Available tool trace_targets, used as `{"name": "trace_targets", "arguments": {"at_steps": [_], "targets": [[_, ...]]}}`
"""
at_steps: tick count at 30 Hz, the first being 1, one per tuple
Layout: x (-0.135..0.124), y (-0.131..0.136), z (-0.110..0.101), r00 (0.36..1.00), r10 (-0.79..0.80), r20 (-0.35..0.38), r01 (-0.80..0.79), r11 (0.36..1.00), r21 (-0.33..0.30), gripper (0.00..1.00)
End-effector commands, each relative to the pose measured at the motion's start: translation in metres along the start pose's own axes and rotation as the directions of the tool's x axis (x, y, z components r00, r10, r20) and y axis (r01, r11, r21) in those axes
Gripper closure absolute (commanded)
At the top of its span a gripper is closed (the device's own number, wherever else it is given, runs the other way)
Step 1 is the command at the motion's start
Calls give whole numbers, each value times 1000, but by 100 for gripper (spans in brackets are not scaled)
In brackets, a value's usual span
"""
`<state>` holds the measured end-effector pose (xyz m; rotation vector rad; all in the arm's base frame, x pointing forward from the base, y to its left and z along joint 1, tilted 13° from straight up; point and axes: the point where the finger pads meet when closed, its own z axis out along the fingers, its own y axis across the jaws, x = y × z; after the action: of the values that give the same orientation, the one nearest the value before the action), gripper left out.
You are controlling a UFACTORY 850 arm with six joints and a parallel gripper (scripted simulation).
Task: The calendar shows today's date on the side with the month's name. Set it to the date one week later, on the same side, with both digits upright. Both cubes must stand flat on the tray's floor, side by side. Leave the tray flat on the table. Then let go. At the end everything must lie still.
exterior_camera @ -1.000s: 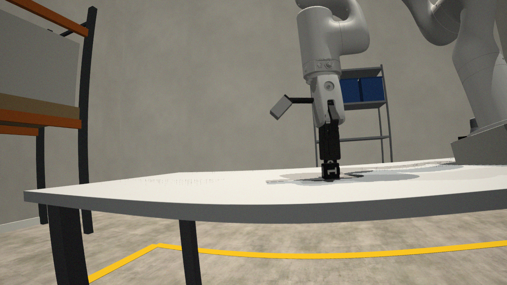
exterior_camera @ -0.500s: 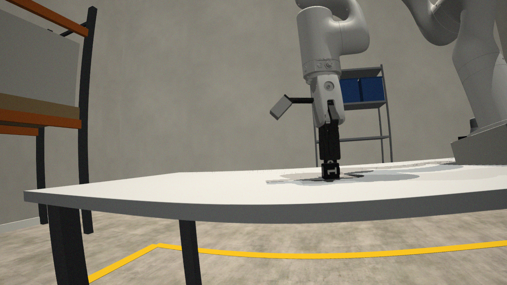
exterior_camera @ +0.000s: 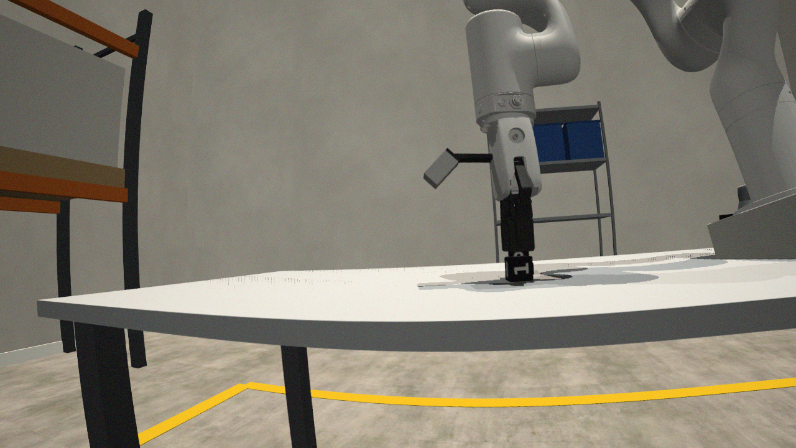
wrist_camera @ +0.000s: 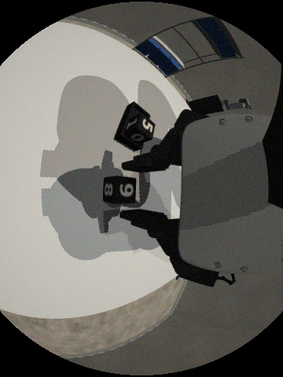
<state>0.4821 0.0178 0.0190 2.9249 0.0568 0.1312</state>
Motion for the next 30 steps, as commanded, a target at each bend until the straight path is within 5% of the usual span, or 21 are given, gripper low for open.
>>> {"name": "trace_targets", "arguments": {"at_steps": [1, 30], "targets": [[1, 0, -1, 1000, 0, -1, 0, 1000, 0, 51], [1, 0, 24, 1000, 0, -1, 0, 1000, 0, 51]]}}
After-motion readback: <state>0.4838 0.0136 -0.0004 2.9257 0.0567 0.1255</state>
